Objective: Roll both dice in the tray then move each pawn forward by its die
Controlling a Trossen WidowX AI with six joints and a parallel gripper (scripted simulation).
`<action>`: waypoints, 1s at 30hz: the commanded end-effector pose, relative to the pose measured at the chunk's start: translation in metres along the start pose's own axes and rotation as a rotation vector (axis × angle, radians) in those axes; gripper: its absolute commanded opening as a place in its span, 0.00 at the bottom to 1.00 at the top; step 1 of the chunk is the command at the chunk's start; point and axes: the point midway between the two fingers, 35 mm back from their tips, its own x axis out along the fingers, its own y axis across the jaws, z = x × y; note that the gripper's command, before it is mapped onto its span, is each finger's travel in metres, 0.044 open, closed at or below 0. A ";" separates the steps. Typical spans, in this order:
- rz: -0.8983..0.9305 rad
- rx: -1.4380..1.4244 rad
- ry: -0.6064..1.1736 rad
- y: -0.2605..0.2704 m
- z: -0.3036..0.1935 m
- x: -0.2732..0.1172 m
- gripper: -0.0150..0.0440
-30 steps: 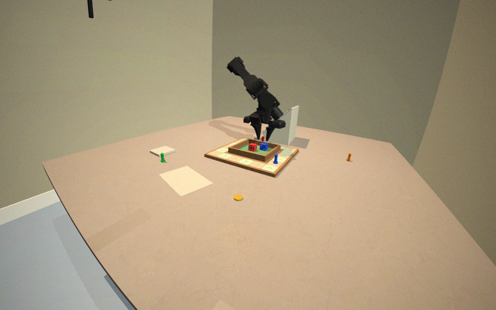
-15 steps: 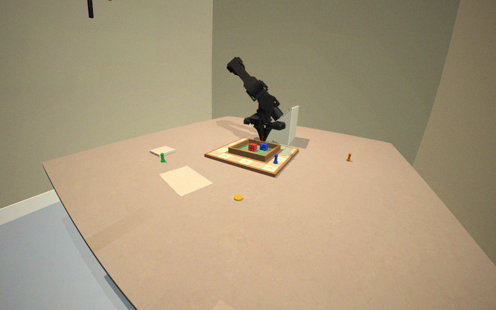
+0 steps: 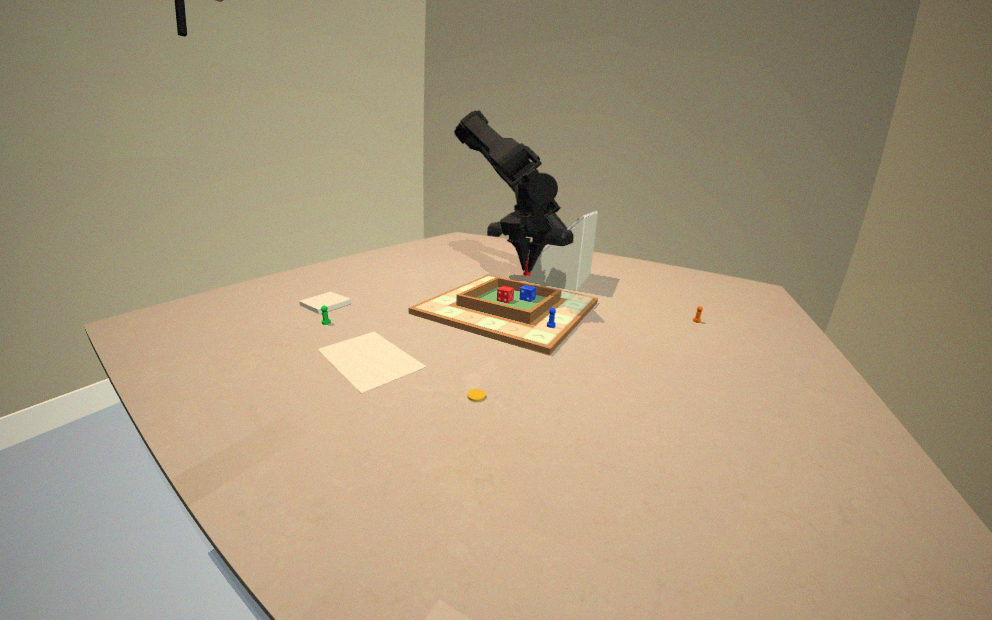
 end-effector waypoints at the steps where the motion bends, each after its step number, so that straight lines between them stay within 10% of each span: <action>1: 0.012 0.009 -0.004 0.002 0.003 -0.019 0.25; 16: -0.007 0.013 -0.002 -0.006 -0.005 -0.095 0.25; 30: 0.038 0.033 0.002 -0.006 0.043 -0.090 0.25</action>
